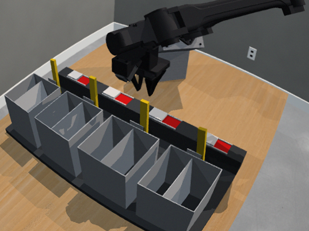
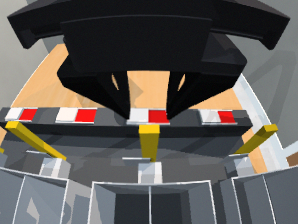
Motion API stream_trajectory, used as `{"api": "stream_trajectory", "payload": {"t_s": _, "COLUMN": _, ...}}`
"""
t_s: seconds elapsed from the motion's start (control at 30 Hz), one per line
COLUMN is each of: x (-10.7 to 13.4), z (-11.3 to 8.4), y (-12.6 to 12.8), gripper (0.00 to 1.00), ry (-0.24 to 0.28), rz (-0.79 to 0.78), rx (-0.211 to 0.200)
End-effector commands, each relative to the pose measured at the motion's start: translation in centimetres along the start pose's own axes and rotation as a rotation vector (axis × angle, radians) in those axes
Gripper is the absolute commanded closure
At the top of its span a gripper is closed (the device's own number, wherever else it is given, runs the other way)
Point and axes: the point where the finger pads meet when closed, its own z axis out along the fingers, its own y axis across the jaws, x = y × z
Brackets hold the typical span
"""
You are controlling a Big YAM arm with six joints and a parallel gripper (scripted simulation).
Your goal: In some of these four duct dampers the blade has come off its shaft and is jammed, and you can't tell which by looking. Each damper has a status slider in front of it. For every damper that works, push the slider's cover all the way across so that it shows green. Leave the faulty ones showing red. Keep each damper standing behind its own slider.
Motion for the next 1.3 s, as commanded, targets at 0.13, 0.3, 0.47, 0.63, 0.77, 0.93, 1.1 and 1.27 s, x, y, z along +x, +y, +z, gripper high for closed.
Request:
{"api": "stream_trajectory", "payload": {"t_s": 0.13, "x": -4.0, "z": -0.8, "y": 0.9, "gripper": 0.64, "ry": -0.001, "rz": -0.025, "rx": 0.006}}
{"api": "stream_trajectory", "payload": {"t_s": 0.3, "x": -7.6, "z": -1.4, "y": 1.3, "gripper": 0.64, "ry": 0.000, "rz": -0.022, "rx": 0.015}}
{"api": "stream_trajectory", "payload": {"t_s": 0.47, "x": -11.6, "z": -1.9, "y": 1.6, "gripper": 0.64, "ry": 0.000, "rz": -0.023, "rx": 0.026}}
{"api": "stream_trajectory", "payload": {"t_s": 0.63, "x": -13.6, "z": -2.3, "y": 1.8, "gripper": 0.64, "ry": 0.000, "rz": -0.023, "rx": 0.031}}
{"api": "stream_trajectory", "payload": {"t_s": 0.77, "x": -12.2, "z": -1.7, "y": 0.8, "gripper": 0.64, "ry": 0.017, "rz": 0.009, "rx": 0.029}}
{"api": "stream_trajectory", "payload": {"t_s": 0.93, "x": -12.5, "z": -1.7, "y": 0.8, "gripper": 0.64, "ry": 0.011, "rz": -0.001, "rx": 0.030}}
{"api": "stream_trajectory", "payload": {"t_s": 1.1, "x": -12.5, "z": -1.7, "y": 0.8, "gripper": 0.64, "ry": 0.011, "rz": -0.001, "rx": 0.030}}
{"api": "stream_trajectory", "payload": {"t_s": 1.27, "x": -12.5, "z": -1.7, "y": 0.8, "gripper": 0.64, "ry": 0.011, "rz": -0.001, "rx": 0.030}}
